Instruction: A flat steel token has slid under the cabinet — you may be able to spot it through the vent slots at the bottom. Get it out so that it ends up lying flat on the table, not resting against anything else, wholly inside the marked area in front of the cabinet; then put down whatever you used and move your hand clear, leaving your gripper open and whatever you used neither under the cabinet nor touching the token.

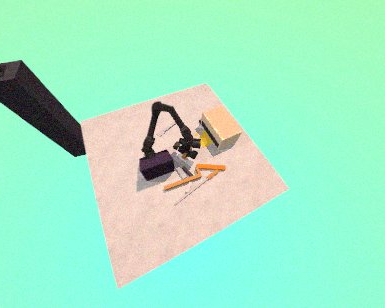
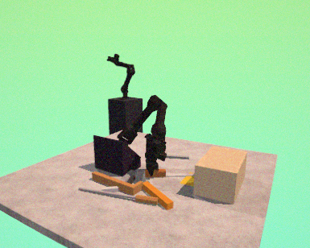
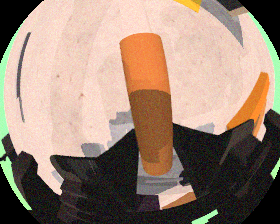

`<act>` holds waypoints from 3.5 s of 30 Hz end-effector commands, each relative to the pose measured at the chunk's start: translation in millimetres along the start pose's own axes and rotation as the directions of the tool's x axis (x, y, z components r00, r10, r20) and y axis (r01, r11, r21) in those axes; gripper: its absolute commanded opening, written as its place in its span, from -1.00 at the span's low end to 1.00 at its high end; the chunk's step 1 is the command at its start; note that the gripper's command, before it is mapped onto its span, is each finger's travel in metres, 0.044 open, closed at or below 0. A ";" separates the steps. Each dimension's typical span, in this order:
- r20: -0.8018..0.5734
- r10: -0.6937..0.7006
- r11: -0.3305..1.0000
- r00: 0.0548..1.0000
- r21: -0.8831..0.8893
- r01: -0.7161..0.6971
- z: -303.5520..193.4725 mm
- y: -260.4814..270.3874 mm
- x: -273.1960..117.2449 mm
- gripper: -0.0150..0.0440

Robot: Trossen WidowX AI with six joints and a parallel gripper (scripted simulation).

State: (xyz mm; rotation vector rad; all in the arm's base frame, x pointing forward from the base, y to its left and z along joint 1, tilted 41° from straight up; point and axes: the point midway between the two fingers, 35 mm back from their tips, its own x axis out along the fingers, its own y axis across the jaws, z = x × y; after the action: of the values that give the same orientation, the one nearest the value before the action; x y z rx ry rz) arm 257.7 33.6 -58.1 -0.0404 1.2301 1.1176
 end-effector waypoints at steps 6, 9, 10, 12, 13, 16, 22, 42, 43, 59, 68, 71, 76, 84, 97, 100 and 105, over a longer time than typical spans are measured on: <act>0.005 -0.006 1.000 1.000 -0.007 0.006 9.0 8.7 -1.6 -0.49; 0.005 -0.006 1.000 1.000 -0.007 0.006 11.3 11.5 -1.6 -0.49; 0.005 -0.006 1.000 1.000 -0.007 0.006 12.1 12.4 -1.6 -0.49; 0.005 -0.006 1.000 1.000 -0.007 0.006 13.7 14.3 -1.6 -0.49; 0.005 -0.006 1.000 1.000 -0.007 0.006 14.4 15.2 -1.5 -0.49; 0.005 -0.006 1.000 1.000 -0.007 0.006 16.8 18.1 -1.5 -0.49; 0.005 -0.005 1.000 1.000 -0.007 0.005 21.3 23.8 -1.5 -0.49; 0.006 -0.004 1.000 1.000 -0.007 0.004 36.0 42.9 -1.3 -0.49; 0.006 -0.004 1.000 1.000 -0.007 0.004 36.7 43.8 -1.3 -0.49; 0.006 -0.003 1.000 1.000 -0.007 0.003 46.0 59.6 -1.3 -0.49; 0.007 -0.002 1.000 1.000 -0.007 0.002 47.9 68.0 -1.2 -0.49; 0.007 -0.002 1.000 1.000 -0.007 0.002 48.8 70.9 -1.2 -0.49; 0.007 -0.002 1.000 1.000 -0.006 0.002 49.9 75.7 -1.2 -0.49; 0.007 -0.001 1.000 1.000 -0.006 0.001 53.6 82.9 -1.2 -0.49; 0.007 -0.001 1.000 1.000 -0.006 0.001 56.8 95.3 -1.2 -0.49; 0.007 -0.001 1.000 1.000 -0.006 0.001 57.7 98.3 -1.2 -0.49; 0.007 0.000 1.000 1.000 -0.006 0.000 59.2 103.2 -1.2 -0.49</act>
State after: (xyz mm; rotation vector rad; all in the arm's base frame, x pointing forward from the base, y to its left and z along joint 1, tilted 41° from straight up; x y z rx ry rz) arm 230.5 116.0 15.8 -0.0380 1.2292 1.1179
